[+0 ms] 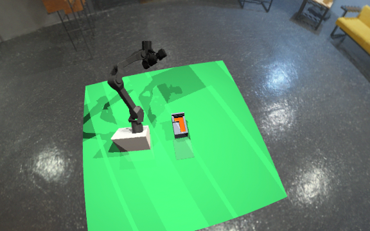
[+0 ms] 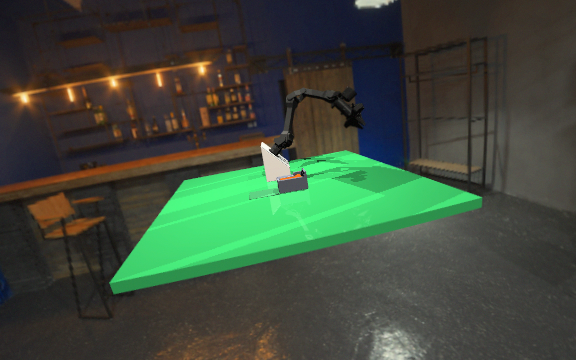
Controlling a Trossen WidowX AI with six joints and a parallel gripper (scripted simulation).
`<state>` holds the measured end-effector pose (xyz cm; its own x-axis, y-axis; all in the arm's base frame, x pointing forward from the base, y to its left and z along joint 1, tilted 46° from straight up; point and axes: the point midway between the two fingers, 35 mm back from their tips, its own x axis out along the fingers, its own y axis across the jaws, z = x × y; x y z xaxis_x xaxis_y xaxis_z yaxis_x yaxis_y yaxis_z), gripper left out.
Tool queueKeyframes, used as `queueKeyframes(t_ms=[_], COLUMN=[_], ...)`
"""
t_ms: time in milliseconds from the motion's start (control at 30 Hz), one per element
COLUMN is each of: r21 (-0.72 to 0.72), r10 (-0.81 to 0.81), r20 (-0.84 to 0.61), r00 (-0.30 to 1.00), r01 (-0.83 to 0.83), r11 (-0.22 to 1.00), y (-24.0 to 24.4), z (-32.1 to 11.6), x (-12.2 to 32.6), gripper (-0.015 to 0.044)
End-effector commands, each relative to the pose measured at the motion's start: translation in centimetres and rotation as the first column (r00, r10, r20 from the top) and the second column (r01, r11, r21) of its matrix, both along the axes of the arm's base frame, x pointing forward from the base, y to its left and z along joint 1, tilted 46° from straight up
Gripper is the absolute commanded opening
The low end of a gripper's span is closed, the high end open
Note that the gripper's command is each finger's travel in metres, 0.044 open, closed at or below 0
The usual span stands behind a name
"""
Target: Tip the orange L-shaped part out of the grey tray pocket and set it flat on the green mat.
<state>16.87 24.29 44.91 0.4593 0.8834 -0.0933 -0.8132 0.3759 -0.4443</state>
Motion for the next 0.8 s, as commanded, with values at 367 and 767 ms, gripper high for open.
queueKeyframes(t_ms=[367,767], r21=[-0.342,-0.338], r10=[-0.384,-0.233], r20=[-0.770,-0.918], r00=[0.509,-0.320], r01=[0.179,0.327], r11=[0.923,0.883], y=[-8.2,-18.0], z=[-22.7,-32.9], x=[12.2,11.0], gripper=[0.0180,0.0180])
